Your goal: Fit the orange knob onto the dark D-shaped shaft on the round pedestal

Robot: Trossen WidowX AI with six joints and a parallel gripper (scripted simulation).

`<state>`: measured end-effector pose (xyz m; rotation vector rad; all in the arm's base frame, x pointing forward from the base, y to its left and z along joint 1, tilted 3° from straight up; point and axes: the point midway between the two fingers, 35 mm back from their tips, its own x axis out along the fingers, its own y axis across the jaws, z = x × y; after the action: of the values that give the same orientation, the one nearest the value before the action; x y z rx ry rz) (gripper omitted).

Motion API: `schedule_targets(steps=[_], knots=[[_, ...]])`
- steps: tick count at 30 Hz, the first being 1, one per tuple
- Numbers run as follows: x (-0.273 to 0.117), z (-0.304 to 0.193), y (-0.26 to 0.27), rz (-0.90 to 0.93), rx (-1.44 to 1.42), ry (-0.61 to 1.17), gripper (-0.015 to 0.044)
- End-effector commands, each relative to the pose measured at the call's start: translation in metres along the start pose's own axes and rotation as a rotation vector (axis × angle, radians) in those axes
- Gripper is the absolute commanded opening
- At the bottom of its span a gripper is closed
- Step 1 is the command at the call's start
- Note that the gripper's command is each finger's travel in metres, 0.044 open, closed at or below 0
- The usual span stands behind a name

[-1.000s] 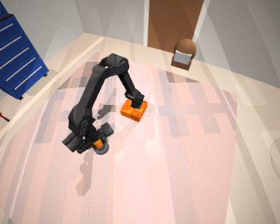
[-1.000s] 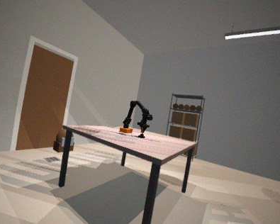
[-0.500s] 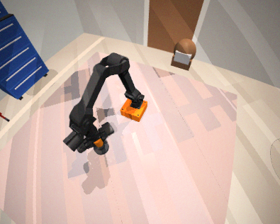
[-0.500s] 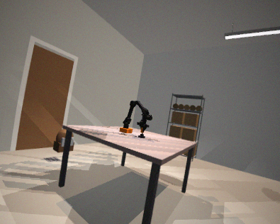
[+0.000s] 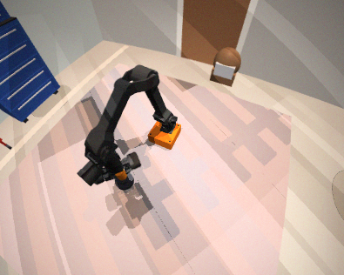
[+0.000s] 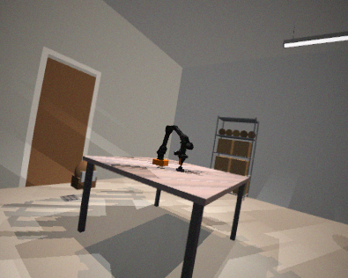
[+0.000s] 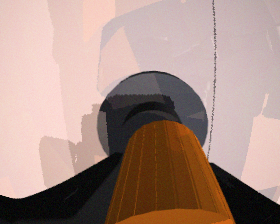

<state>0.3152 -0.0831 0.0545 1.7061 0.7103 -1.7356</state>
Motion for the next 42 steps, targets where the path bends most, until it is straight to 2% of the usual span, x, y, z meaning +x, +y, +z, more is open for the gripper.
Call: schedule_targets(steps=[1, 31, 38, 42], knots=[[-0.0015, -0.0015, 0.0033, 0.008, 0.032, 0.001, 0.0], [-0.0032, -0.001, 0.003, 0.008, 0.032, 0.001, 0.0], [-0.0025, 0.0001, 0.0013, 0.008, 0.231, 0.002, 0.0], [-0.0013, 0.0002, 0.0014, 0.008, 0.242, 0.002, 0.0]])
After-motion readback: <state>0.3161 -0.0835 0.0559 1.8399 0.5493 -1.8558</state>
